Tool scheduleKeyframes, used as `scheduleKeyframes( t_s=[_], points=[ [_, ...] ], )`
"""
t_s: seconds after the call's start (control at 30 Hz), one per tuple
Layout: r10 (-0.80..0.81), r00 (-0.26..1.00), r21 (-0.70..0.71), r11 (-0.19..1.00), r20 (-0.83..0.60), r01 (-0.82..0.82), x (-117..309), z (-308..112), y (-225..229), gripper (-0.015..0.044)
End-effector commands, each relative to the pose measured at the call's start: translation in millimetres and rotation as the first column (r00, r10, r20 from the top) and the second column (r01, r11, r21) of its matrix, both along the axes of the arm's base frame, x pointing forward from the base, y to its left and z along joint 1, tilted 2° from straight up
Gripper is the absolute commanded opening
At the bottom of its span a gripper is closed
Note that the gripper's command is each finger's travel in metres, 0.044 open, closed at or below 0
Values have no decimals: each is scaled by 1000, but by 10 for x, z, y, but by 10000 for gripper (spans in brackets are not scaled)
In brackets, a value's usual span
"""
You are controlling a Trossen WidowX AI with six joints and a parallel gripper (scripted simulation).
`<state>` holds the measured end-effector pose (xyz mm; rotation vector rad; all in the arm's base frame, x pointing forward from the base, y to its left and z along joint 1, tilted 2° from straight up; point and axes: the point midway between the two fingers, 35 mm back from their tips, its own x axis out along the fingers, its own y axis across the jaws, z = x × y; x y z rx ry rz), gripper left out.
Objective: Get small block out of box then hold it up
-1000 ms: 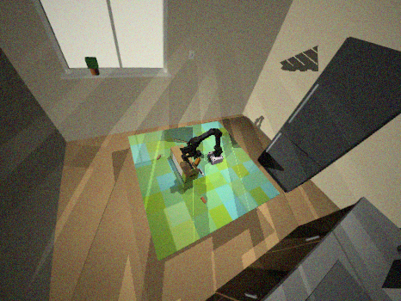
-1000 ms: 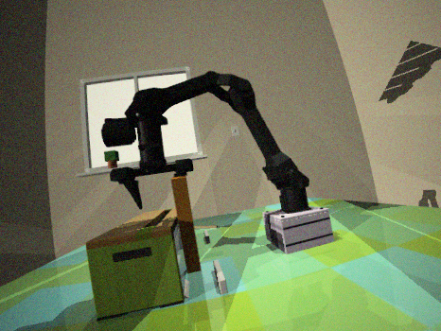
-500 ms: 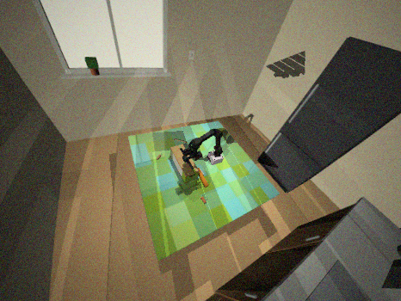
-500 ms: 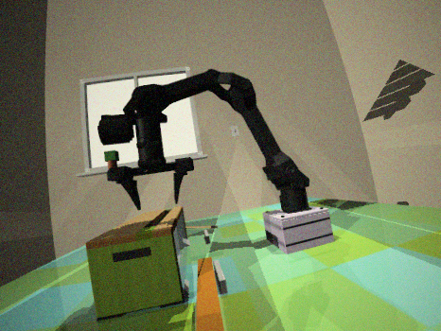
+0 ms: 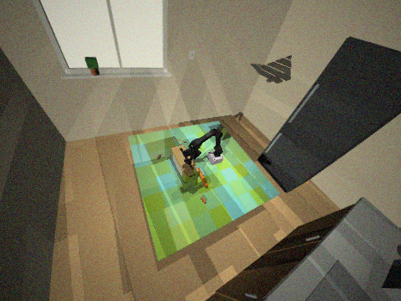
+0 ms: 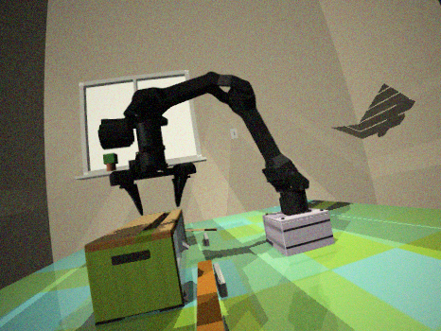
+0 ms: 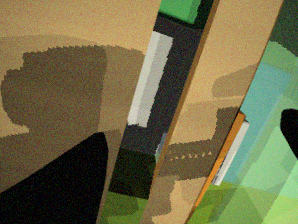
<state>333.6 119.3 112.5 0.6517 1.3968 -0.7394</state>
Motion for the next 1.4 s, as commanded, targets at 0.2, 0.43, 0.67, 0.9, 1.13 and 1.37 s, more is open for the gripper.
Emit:
scheduleKeyframes(
  t_s=[0.2,0.43,0.67,0.9,1.13,1.37],
  points=[
    [891,418,-60,414,-176,-908,-135,6,-106,400],
    [962,-23,7,-22,-272,-1000,-194,-1,-155,400],
    [860,-399,111,-384,-318,-917,-239,-4,-195,400],
    [628,-713,236,-676,-311,-698,-276,-4,-228,400],
    [361,-896,336,-836,-259,-434,-302,-4,-253,400],
    [361,-896,336,-836,-259,-434,-302,-4,-253,400]
  ],
)
